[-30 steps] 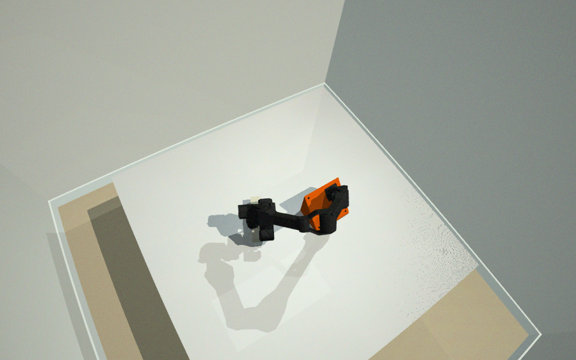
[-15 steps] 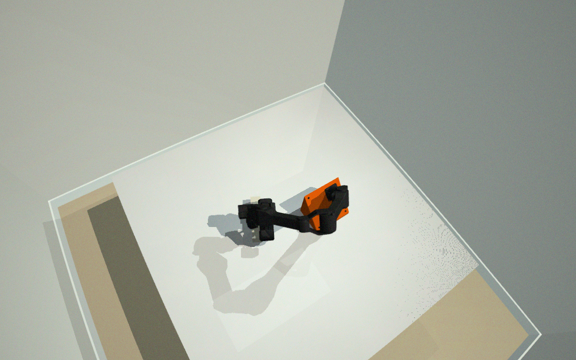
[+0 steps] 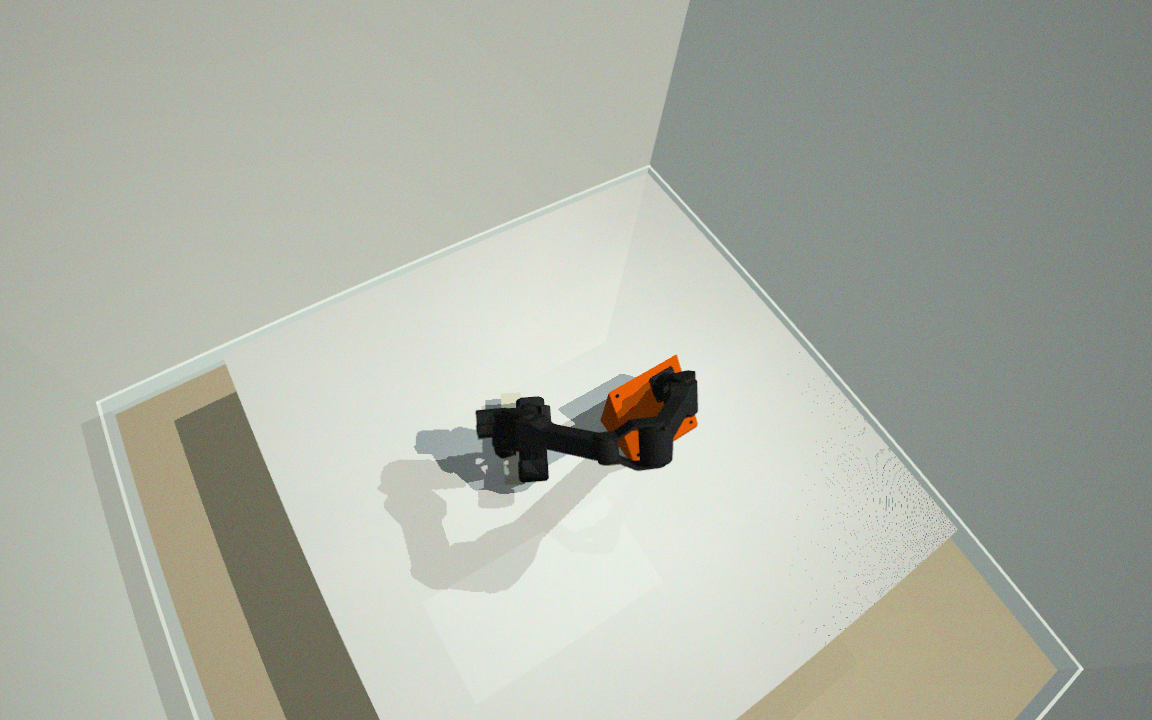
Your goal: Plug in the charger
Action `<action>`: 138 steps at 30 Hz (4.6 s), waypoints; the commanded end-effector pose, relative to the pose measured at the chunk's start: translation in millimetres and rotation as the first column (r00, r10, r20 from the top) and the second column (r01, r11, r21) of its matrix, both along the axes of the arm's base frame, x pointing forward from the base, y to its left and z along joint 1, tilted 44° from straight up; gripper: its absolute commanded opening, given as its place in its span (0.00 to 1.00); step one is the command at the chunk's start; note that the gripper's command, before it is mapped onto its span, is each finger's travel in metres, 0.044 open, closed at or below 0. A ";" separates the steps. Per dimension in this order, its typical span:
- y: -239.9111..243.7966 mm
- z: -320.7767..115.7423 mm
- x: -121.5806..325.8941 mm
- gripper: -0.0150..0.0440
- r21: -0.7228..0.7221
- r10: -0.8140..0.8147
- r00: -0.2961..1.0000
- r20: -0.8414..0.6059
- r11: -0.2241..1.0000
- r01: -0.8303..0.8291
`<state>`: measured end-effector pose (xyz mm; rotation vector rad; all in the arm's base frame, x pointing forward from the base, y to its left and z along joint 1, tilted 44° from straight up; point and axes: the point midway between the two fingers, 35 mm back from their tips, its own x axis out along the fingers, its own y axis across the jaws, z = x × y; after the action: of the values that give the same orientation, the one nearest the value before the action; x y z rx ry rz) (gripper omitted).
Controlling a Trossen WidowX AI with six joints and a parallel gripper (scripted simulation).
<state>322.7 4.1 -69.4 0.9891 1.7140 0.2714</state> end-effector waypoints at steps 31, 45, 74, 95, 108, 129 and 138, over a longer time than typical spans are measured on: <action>-0.2 0.1 0.2 0.25 -0.001 0.000 1.000 0.000 1.000 0.000; -0.2 0.1 0.2 0.74 -0.001 0.000 1.000 0.000 1.000 0.000; 1.8 1.7 -5.0 1.00 -0.006 -0.003 1.000 0.012 1.000 0.003; 3.8 3.3 -10.0 1.00 -0.011 -0.007 1.000 0.024 1.000 0.007; 6.0 5.4 -15.7 1.00 -0.012 -0.007 1.000 0.026 1.000 0.008; 13.7 12.2 -35.2 1.00 -0.011 -0.007 1.000 0.024 1.000 0.008; 17.1 14.8 -43.8 1.00 -0.011 -0.007 1.000 0.024 1.000 0.008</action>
<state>282.0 19.6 -57.1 0.9748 1.6902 0.2706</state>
